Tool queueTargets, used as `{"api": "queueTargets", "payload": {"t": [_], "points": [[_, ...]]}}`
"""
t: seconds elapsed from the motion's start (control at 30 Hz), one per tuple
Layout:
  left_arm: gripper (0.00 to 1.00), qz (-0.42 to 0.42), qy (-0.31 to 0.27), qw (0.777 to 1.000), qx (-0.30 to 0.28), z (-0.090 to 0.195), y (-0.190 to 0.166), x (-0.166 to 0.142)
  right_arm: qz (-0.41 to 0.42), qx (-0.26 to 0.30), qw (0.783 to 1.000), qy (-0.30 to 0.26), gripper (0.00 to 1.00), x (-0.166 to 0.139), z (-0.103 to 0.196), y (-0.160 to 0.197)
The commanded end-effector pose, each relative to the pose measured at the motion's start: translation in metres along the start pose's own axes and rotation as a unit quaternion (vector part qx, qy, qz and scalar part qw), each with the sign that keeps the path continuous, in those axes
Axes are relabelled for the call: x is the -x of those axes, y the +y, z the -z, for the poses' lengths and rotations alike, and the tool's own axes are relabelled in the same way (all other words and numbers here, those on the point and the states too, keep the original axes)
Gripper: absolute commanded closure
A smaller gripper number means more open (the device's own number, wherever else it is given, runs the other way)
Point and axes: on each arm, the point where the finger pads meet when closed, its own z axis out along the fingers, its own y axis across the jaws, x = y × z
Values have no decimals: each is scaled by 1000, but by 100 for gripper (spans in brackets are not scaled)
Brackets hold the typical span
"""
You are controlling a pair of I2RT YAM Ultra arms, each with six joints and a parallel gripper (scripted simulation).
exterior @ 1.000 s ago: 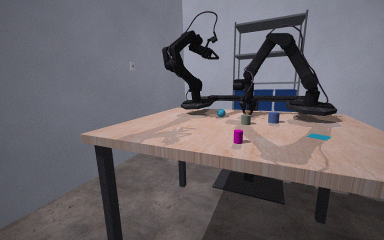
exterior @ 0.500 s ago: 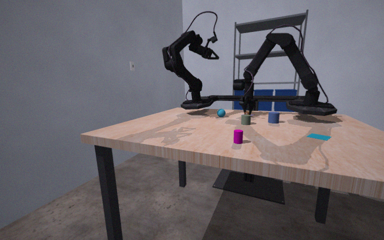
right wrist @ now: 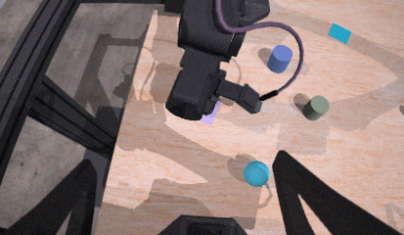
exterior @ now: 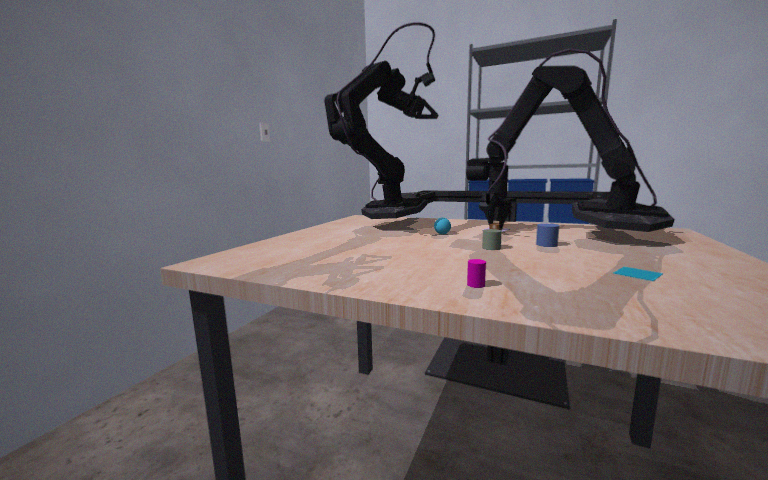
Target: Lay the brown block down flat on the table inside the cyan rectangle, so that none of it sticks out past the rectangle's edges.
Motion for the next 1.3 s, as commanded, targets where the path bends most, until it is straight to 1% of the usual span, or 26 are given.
{"api": "queueTargets", "payload": {"t": [0.0, 0.1, 0.17, 0.23, 0.3, 0.37, 0.4, 0.47, 0.57, 0.63, 0.67, 0.73, 0.83, 0.93, 1.0, 1.1, 1.23, 1.27], "points": [[73, 1, -2, 1000, -8, 27, -6, -1, 1, -5, 1000, -6, 0, 3, 0, 0], [73, 1, -1, 1000, -8, 53, -6, -1, 1, -5, 1000, -6, 0, 3, 0, 0], [73, 1, -1, 1000, -8, 53, -6, -1, 1, -5, 1000, -6, 0, 3, 0, 0], [73, 1, -1, 1000, -8, 67, -6, -1, 1, -5, 1000, -6, 0, 3, 0, 0], [73, 1, -1, 1000, -8, 75, -6, -1, 1, -5, 1000, -6, 0, 3, 0, 0], [73, -15, 5, 1000, -6, 72, -5, 0, 0, -6, 1000, -8, 0, 4, 0, 2], [73, -19, 6, 1000, -4, 71, -4, 3, -3, 6, 1000, -7, 0, 5, 0, 9], [73, -34, 10, 999, -9, 73, -5, 11, -8, 12, 1000, 0, 0, 3, -4, 17], [73, -60, 19, 998, -22, 78, -4, 37, -32, 30, 999, 4, 0, 9, -13, 39], [73, -69, 22, 997, -38, 81, -2, 67, -51, 36, 998, 5, 0, 17, -27, 57], [73, -74, 23, 996, -45, 83, 2, 84, -52, 52, 997, 5, 0, 20, -33, 73], [73, -74, 23, 996, -45, 83, 2, 84, -52, 52, 997, 5, 0, 20, -33, 73], [73, -79, 21, 995, -61, 87, 18, 133, -54, 80, 995, 0, 0, 30, -55, 106], [73, -80, 15, 994, -69, 88, 40, 172, -55, 98, 994, -9, 0, 38, -78, 127], [73, -80, 15, 994, -67, 84, 60, 192, -56, 105, 993, -17, 0, 45, -94, 137], [73, -77, 10, 995, -68, 81, 88, 221, -59, 106, 992, -31, 0, 54, -122, 142], [73, -49, 6, 997, -66, 78, 124, 249, -69, 60, 995, -26, 0, 53, -166, 115], [73, -49, 6, 997, -66, 78, 124, 249, -69, 60, 995, -26, 0, 53, -166, 115]]}}
